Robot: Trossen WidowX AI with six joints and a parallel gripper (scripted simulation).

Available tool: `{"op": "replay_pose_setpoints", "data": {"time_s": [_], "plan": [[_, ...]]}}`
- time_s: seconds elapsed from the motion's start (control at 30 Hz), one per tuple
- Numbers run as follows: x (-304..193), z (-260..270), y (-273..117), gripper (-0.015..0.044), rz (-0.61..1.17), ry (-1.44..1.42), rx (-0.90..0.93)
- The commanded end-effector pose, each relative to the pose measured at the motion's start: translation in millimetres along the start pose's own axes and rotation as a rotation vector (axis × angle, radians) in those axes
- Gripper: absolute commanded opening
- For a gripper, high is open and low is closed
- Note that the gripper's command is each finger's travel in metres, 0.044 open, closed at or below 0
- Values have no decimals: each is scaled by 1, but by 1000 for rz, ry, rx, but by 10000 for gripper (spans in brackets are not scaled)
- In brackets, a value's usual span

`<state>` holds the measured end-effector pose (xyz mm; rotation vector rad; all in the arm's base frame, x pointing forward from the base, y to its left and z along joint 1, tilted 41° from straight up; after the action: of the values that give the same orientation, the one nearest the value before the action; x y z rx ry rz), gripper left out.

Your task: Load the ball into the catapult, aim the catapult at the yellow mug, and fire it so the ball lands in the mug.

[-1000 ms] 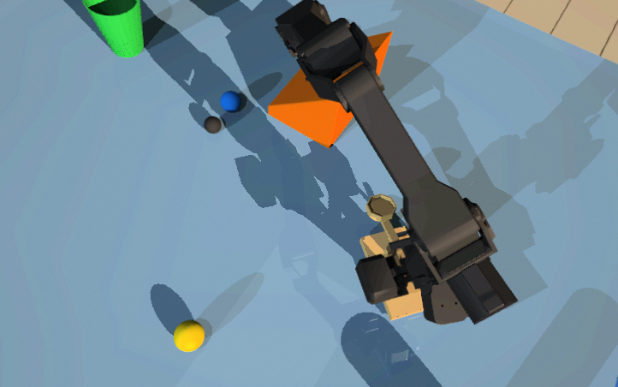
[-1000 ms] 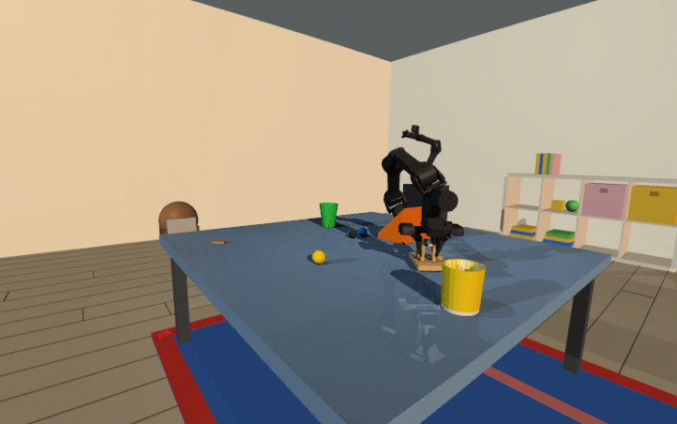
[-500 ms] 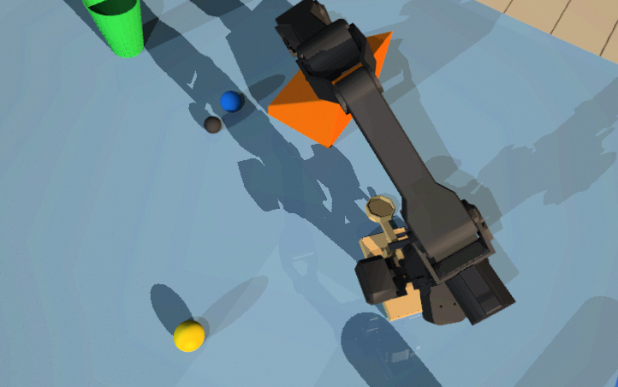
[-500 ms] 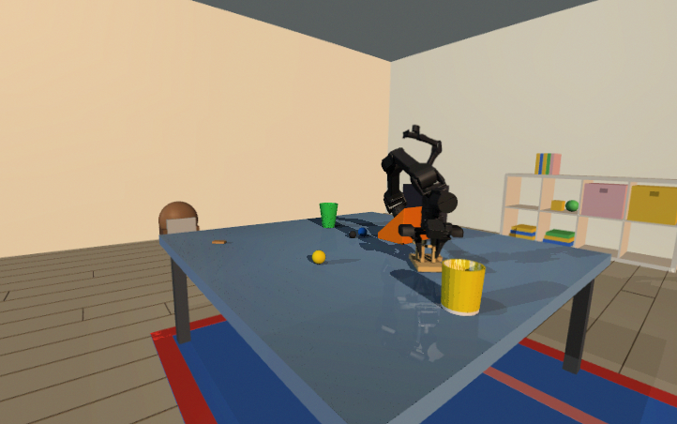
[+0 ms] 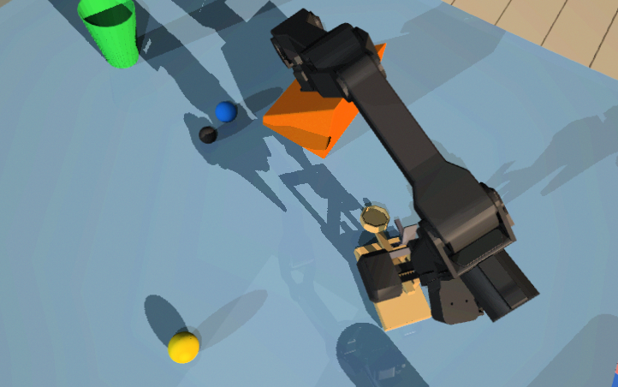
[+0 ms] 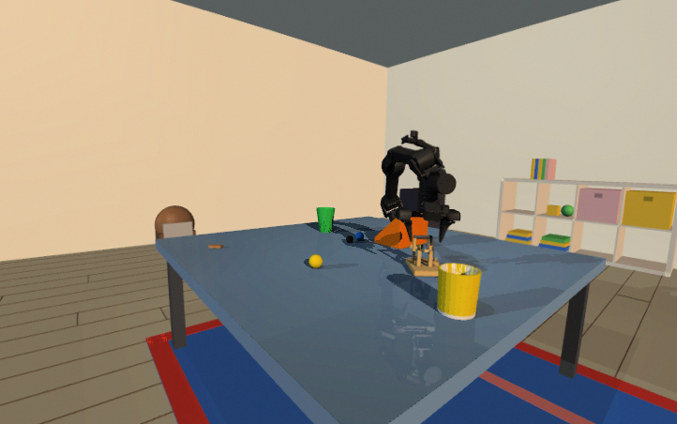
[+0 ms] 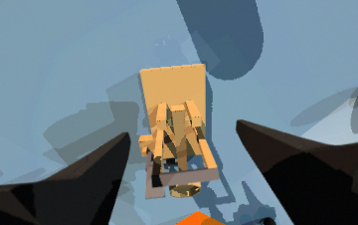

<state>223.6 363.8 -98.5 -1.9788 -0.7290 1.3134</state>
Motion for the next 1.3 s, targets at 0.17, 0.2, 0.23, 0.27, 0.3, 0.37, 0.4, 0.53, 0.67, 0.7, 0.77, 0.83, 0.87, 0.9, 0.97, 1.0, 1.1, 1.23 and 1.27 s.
{"op": "replay_pose_setpoints", "data": {"time_s": [0.17, 0.2, 0.23, 0.27, 0.3, 0.37, 0.4, 0.53, 0.67, 0.7, 0.77, 0.83, 0.87, 0.9, 0.97, 1.0, 1.1, 1.23, 1.27], "plan": [[-1, 3, -22, 440, -22, -2, -6], [-1, 3, -24, 440, -23, 0, -6], [-2, 3, -28, 440, -27, 6, -5], [-2, 3, -32, 440, -30, 12, -4], [-2, 3, -34, 440, -32, 14, -3], [-1, 3, -28, 440, -29, 12, -4], [-1, 3, -20, 440, -26, 9, -5], [-2, 3, 13, 440, -13, -2, -7], [-2, 3, 15, 440, -12, -3, -8], [-2, 3, 16, 440, -12, -3, -8], [-2, 3, 18, 440, -12, -3, -8], [-1, 3, 22, 440, -12, -3, -8], [-1, 3, 23, 440, -12, -3, -8], [-1, 3, 25, 440, -12, -3, -8], [-1, 3, 28, 440, -12, -3, -8], [-1, 3, 30, 440, -12, -3, -8], [-1, 3, 35, 440, -12, -3, -8], [-1, 3, 41, 440, -12, -3, -8], [-1, 3, 43, 440, -12, -2, -8]]}}
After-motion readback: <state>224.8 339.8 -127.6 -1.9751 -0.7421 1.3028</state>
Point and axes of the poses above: the point midway between the two fingers, 35 mm back from their tips, its own y axis out along the fingers, its own z axis across the jaws, x = y × z, the point moved 8 cm from there along -y, back along the fingers, and after that the axes turned 15 degrees about -y, right-handed, at the moved point
